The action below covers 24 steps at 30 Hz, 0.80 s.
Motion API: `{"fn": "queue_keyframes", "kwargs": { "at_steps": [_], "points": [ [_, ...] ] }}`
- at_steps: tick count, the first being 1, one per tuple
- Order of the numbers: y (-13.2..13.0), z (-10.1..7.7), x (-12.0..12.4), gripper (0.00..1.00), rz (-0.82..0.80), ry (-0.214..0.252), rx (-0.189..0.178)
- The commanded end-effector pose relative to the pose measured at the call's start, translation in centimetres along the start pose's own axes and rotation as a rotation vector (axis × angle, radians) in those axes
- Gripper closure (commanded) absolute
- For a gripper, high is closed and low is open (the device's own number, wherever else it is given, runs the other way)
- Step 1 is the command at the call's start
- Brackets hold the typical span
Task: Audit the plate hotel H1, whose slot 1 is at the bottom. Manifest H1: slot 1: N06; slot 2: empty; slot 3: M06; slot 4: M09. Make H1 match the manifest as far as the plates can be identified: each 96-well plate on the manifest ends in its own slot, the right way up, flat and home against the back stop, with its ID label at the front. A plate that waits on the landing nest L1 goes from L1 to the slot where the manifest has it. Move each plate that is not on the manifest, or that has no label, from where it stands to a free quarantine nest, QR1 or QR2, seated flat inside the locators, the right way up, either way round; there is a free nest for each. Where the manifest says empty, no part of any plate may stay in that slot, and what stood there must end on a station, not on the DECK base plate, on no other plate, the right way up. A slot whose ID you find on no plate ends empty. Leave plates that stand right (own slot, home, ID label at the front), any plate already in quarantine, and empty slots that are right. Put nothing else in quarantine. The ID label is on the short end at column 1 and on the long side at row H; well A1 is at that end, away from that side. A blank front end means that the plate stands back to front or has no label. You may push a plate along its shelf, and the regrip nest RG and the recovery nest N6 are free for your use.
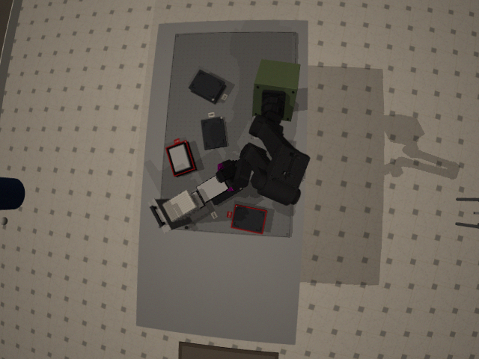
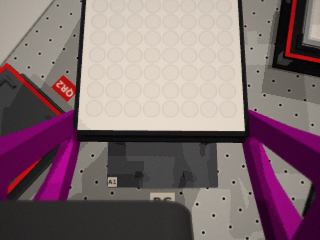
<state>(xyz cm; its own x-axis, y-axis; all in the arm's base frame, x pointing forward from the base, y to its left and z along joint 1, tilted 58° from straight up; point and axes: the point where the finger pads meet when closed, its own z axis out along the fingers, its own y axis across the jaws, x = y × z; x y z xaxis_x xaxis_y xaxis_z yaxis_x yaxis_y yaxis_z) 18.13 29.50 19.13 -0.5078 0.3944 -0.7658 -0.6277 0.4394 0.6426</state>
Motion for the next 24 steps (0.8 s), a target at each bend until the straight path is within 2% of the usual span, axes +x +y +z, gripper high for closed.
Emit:
{"fn": "queue_keyframes", "kwargs": {
  "at_steps": [1, 10, 13, 24],
  "points": [
    [-0.2, -0.6, 0.8, 0.14, -0.012, 0.008, -0.002],
    [-0.3, -1.1, 1.7, 0.14, -0.013, 0.011, 0.000],
    [-0.5, -0.9, 1.6, 0.14, -0.013, 0.005, 0.005],
    [0.4, 0.0, 1.5, 0.14, -0.008, -0.004, -0.014]
  ]
}}
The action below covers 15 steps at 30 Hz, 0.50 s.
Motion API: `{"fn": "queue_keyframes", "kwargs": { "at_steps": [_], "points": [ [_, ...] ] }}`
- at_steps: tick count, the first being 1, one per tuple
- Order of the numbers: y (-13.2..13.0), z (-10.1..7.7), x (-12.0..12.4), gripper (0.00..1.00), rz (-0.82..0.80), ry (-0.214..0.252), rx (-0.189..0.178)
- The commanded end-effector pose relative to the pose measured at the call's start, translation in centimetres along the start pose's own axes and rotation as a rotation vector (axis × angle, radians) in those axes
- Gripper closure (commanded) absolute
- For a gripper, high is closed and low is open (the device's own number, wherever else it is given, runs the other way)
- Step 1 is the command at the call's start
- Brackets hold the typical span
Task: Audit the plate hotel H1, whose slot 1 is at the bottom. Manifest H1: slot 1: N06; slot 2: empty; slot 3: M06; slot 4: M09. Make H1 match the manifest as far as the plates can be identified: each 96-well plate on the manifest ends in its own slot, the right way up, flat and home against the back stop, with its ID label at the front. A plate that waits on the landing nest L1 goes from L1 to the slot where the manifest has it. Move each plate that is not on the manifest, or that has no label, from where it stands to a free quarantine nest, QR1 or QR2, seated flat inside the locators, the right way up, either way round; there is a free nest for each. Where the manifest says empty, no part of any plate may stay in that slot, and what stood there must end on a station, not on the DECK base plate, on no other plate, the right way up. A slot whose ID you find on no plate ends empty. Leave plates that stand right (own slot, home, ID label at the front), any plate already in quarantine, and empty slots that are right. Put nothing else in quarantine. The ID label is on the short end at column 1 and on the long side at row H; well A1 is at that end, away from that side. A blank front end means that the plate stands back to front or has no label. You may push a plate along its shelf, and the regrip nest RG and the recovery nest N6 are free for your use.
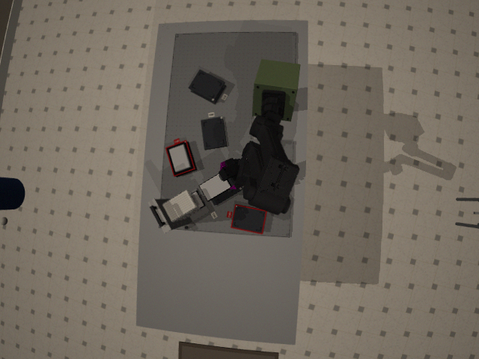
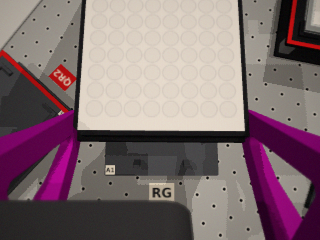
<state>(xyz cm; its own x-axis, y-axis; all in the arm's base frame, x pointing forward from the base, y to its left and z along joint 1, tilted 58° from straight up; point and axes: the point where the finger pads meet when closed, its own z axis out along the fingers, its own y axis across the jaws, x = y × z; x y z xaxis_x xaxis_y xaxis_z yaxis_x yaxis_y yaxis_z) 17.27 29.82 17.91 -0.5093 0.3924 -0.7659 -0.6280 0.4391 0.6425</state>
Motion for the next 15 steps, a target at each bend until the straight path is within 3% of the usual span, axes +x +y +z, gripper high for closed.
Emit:
{"fn": "queue_keyframes", "kwargs": {
  "at_steps": [1, 15],
  "points": [
    [0.49, 0.29, 0.03, 0.14, -0.008, -0.007, -0.013],
    [0.47, 0.69, 0.48, 0.14, -0.008, -0.006, -0.013]
  ]
}}
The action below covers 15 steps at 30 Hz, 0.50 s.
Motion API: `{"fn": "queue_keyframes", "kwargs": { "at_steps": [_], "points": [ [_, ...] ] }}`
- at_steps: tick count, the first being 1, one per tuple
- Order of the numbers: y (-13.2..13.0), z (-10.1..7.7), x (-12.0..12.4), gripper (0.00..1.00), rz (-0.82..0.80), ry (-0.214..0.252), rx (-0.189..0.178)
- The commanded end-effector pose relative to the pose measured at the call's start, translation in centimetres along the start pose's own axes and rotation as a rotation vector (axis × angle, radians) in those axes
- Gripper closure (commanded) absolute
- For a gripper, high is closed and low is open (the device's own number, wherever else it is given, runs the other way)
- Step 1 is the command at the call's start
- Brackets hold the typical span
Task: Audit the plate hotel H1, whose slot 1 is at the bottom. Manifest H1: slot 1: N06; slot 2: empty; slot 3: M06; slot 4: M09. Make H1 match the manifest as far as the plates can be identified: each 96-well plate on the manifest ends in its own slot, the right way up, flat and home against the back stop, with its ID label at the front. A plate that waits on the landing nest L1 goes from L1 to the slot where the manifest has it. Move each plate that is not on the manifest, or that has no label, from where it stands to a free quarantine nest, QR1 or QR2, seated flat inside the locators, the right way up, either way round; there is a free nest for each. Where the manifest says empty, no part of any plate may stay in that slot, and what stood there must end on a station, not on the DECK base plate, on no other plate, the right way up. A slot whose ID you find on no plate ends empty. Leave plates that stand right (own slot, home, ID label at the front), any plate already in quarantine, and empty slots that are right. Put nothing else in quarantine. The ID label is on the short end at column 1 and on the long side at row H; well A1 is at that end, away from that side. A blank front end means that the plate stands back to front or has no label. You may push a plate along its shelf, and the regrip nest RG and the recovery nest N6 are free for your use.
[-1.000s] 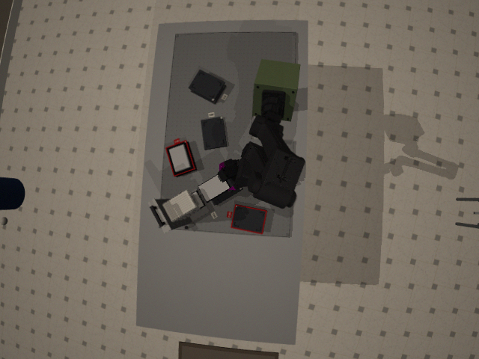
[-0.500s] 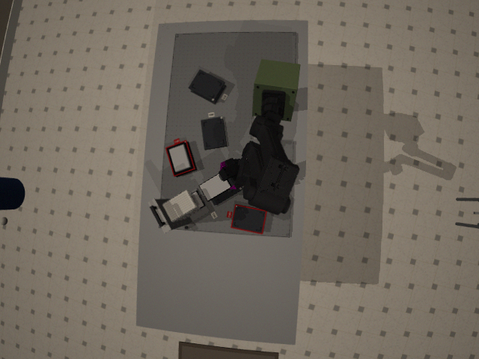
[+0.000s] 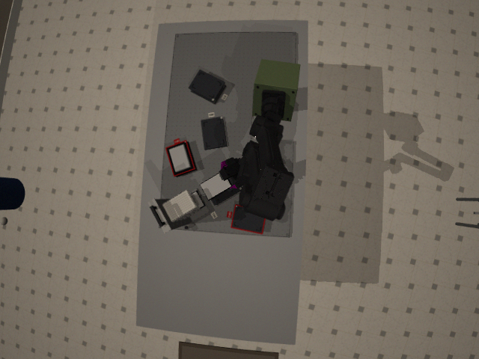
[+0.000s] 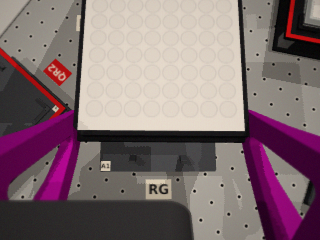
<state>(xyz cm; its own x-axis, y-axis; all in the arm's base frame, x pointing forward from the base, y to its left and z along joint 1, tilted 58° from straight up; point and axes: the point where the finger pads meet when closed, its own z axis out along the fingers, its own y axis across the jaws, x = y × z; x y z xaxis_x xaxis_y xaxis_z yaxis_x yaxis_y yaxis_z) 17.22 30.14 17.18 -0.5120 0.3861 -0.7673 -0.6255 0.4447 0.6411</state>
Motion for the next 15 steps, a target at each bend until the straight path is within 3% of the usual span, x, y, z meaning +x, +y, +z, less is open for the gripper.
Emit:
{"fn": "queue_keyframes", "kwargs": {
  "at_steps": [1, 15],
  "points": [
    [0.76, 0.51, -0.19, 0.14, -0.006, -0.013, -0.019],
    [0.62, 0.94, 0.18, 0.14, -0.006, -0.014, -0.015]
  ]
}}
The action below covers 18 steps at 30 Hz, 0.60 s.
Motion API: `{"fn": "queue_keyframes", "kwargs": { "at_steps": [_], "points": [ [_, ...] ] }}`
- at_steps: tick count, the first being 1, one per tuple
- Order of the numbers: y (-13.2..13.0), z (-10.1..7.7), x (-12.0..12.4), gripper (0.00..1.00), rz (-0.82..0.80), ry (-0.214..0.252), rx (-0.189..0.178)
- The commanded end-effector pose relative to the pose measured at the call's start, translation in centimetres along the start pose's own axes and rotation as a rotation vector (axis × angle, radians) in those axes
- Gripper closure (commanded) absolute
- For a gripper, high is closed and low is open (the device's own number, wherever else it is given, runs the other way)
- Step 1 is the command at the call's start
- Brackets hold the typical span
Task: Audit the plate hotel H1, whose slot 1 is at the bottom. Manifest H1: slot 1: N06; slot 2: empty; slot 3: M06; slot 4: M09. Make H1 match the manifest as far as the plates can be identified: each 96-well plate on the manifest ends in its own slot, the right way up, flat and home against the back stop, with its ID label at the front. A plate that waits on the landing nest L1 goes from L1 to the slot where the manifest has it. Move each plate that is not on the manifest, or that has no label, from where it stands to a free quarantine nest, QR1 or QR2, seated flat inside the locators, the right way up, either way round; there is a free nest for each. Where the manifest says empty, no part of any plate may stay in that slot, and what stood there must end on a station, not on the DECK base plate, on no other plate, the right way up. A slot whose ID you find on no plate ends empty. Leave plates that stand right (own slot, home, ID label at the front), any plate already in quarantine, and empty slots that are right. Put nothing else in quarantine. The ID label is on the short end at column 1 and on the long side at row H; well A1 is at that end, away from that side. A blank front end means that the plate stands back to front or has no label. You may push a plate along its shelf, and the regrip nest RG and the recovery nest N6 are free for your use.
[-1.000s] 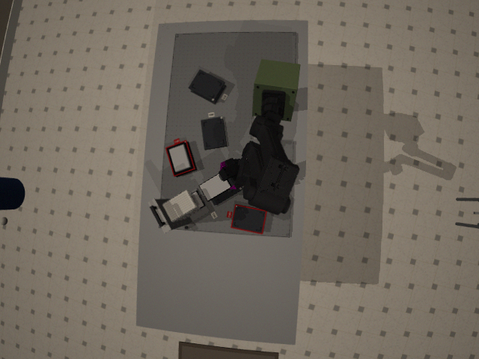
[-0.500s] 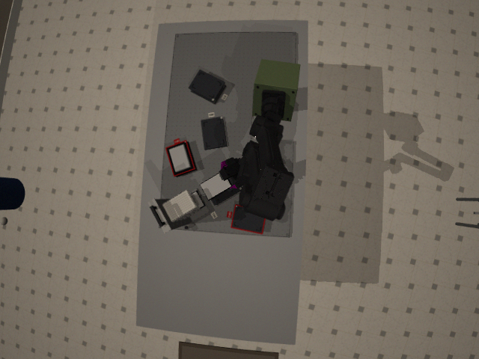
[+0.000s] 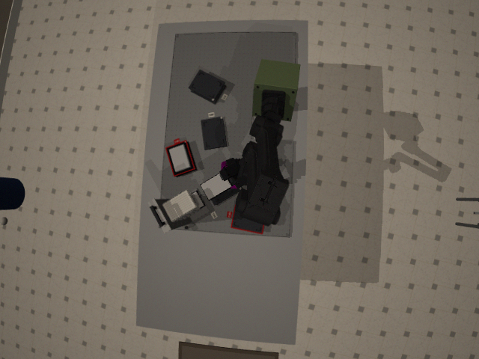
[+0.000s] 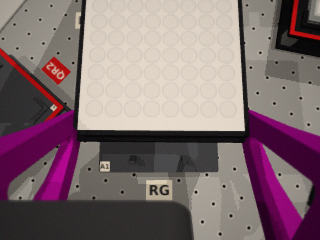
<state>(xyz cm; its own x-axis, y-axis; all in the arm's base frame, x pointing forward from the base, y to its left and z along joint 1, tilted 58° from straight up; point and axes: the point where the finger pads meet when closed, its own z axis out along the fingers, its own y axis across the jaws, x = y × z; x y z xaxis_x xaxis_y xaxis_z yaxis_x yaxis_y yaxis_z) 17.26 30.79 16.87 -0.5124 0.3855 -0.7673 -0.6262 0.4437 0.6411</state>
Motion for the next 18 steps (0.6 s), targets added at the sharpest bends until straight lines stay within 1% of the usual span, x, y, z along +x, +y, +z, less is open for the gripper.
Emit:
{"fn": "queue_keyframes", "kwargs": {
  "at_steps": [1, 18],
  "points": [
    [0.60, 0.42, -0.24, 0.14, -0.006, -0.015, -0.015],
    [0.66, 0.92, 0.38, 0.14, -0.006, -0.013, -0.017]
  ]
}}
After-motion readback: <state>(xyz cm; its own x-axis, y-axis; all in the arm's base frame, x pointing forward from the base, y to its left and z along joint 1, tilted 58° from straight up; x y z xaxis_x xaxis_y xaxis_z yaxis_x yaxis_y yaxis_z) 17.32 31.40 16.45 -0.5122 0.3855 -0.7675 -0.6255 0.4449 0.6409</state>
